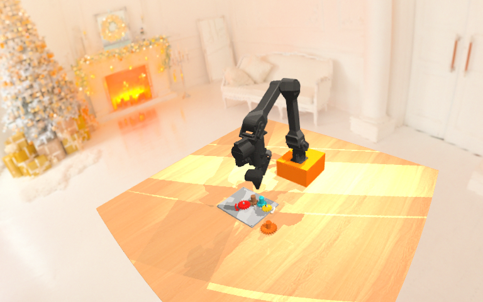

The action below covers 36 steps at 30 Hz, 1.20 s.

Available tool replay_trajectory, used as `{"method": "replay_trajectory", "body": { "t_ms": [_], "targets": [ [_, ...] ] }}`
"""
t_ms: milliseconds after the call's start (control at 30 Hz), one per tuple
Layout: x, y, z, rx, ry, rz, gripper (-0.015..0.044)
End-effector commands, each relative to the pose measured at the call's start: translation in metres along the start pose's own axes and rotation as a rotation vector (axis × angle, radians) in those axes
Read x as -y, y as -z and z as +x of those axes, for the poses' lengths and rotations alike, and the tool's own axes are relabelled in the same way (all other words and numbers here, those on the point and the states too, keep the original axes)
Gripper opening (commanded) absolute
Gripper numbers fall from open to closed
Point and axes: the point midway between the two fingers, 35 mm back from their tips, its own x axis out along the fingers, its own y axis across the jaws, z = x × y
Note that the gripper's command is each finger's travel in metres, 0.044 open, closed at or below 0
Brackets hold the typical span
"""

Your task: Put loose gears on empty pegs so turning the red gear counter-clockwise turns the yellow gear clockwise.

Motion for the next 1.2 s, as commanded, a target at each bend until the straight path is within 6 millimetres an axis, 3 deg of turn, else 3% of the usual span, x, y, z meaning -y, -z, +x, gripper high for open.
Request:
{"method": "replay_trajectory", "body": {
  "t_ms": [0,100,167,433,733,800,1167],
  "targets": [
    [0.0,0.0,-0.002,0.002,-0.005,0.005,0.044],
    [-0.001,0.002,-0.002,0.001,-0.005,0.004,0.044],
    [-0.011,0.019,-0.005,-0.012,-0.008,0.001,0.044],
    [-0.047,0.124,-0.024,-0.032,-0.007,-0.012,0.044],
    [-0.047,0.245,-0.047,-0.022,-0.008,0.003,0.044],
    [-0.045,0.254,-0.049,-0.022,-0.008,0.005,0.044],
    [-0.045,0.254,-0.049,-0.022,-0.008,0.005,0.044]
  ]
}}
